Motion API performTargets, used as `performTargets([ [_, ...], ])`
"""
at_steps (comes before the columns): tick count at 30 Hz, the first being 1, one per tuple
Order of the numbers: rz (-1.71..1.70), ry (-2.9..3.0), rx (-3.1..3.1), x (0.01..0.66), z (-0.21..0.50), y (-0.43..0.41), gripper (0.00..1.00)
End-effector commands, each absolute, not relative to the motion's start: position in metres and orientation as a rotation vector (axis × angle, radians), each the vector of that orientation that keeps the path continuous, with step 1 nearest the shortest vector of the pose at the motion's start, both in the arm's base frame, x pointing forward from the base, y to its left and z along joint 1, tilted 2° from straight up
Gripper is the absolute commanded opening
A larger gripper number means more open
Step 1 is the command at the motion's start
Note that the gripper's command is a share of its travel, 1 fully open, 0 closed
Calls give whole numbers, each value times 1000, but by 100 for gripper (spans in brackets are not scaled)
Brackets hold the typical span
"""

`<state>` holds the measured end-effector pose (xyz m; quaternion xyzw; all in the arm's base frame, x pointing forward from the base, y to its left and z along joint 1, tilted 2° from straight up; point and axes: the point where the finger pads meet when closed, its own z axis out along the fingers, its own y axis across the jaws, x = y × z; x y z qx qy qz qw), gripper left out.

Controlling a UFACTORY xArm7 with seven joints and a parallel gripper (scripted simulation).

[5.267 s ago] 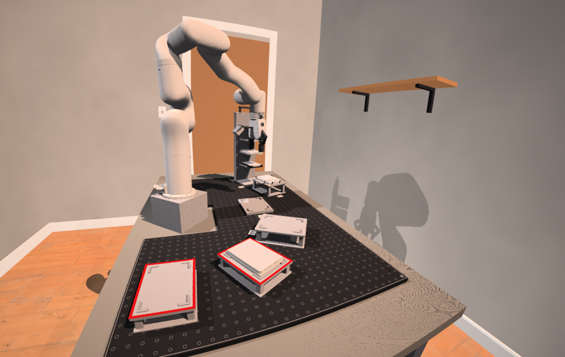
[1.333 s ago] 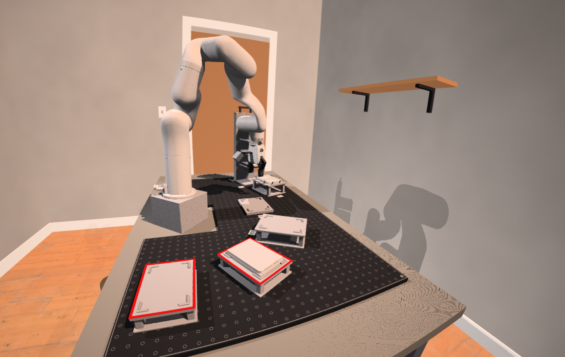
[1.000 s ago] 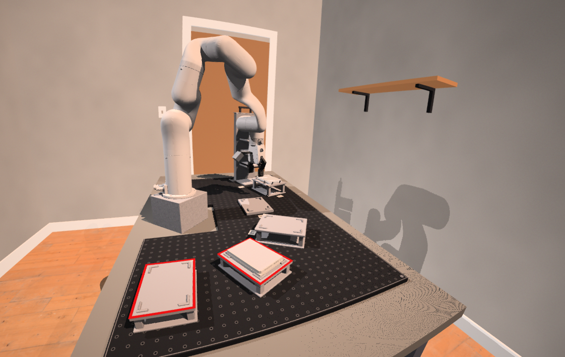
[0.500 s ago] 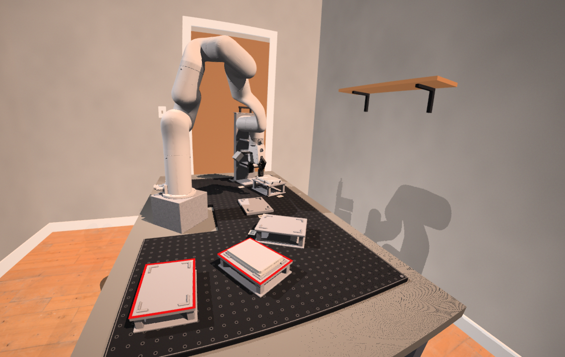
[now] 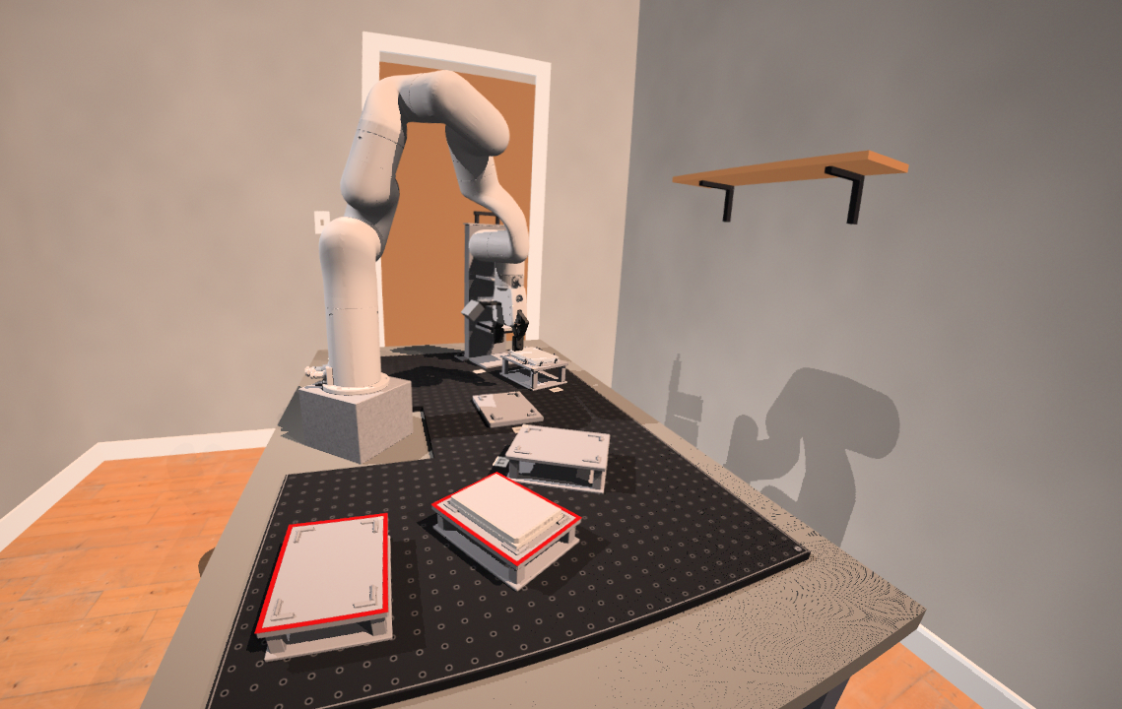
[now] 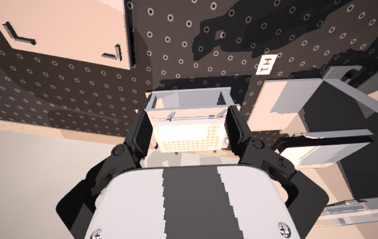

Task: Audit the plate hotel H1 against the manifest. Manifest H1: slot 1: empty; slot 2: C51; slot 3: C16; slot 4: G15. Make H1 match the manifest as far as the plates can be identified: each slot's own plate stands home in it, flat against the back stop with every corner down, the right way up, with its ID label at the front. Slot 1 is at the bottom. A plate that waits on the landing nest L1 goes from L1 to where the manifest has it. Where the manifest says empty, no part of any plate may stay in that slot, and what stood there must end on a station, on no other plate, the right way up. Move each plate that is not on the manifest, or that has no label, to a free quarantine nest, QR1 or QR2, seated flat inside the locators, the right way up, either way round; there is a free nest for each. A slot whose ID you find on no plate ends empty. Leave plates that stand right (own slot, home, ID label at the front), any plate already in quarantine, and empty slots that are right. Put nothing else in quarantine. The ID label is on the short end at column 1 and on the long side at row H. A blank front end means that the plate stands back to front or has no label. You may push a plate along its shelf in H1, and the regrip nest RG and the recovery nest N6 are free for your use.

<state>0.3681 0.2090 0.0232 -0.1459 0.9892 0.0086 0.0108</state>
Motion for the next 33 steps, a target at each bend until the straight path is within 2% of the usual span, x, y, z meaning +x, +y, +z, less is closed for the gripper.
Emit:
performTargets([
  [1,28,3083,-455,369,24,210,100],
  [33,28,3083,-455,369,68,209,100],
])
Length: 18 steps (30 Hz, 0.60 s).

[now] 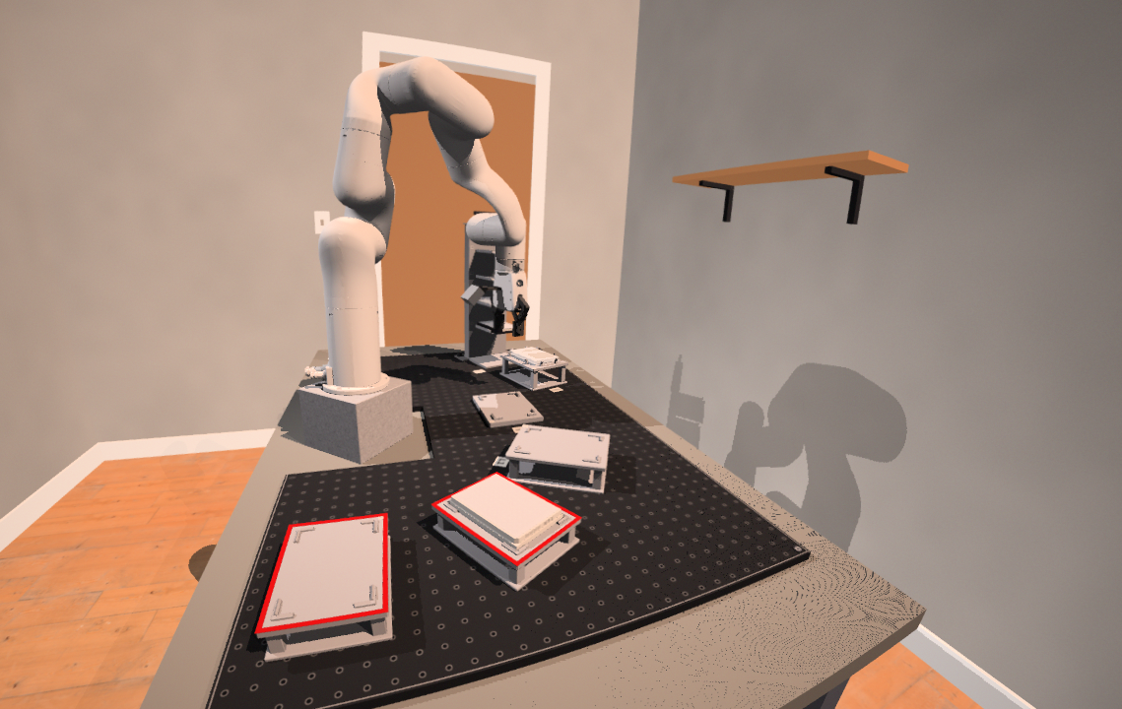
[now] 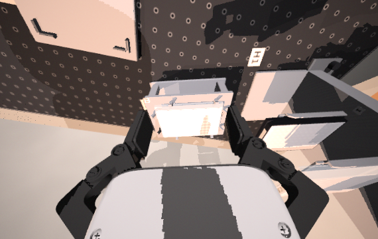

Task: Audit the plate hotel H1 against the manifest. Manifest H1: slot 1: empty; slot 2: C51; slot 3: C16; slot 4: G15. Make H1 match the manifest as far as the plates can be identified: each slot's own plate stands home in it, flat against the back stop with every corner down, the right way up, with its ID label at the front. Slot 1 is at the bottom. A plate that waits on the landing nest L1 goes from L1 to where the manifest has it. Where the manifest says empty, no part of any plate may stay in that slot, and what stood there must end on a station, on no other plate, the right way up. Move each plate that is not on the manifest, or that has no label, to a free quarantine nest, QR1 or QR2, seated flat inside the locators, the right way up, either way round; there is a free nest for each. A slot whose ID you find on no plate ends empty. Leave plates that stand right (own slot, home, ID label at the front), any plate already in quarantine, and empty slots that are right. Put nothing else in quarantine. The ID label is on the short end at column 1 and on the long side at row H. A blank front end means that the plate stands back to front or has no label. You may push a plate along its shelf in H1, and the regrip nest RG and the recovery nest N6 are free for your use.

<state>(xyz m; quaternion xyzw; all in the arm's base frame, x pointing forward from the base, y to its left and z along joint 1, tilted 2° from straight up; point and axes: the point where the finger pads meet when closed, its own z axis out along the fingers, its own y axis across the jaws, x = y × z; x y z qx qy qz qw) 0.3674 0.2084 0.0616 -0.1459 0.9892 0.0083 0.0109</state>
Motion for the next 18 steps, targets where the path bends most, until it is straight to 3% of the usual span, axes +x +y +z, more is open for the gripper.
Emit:
performTargets([
  [1,28,3083,-455,369,69,209,100],
  [18,28,3083,-455,368,74,209,100],
])
